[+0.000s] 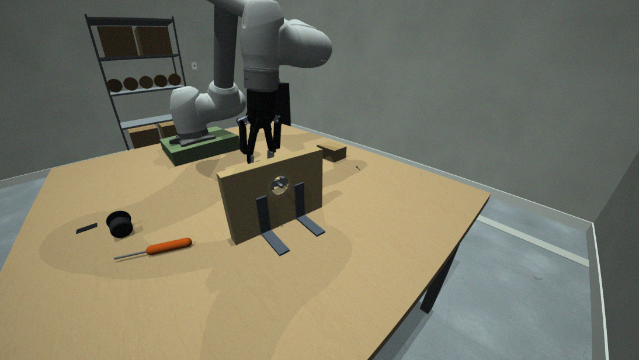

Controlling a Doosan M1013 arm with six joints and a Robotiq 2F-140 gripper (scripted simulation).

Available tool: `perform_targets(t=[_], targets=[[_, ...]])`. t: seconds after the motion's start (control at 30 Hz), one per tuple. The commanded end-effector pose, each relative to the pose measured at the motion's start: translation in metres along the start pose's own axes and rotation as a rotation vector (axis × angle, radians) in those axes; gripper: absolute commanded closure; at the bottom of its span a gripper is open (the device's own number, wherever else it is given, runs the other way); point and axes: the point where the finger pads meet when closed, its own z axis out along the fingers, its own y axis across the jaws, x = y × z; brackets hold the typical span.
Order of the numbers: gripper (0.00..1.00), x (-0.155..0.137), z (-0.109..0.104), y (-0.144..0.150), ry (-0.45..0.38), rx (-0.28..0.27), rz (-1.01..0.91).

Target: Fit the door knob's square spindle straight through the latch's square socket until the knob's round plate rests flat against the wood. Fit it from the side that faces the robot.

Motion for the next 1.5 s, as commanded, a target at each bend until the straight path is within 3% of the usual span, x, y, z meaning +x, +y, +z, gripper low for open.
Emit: perform_targets(t=[0.0, 1.47], targets=[[0.58, 0.0002, -0.0002, 0.0, 0.0, 0.0, 0.0], [0.58, 0.0074, -0.0007, 0.0, 0.0, 0.0, 0.0]])
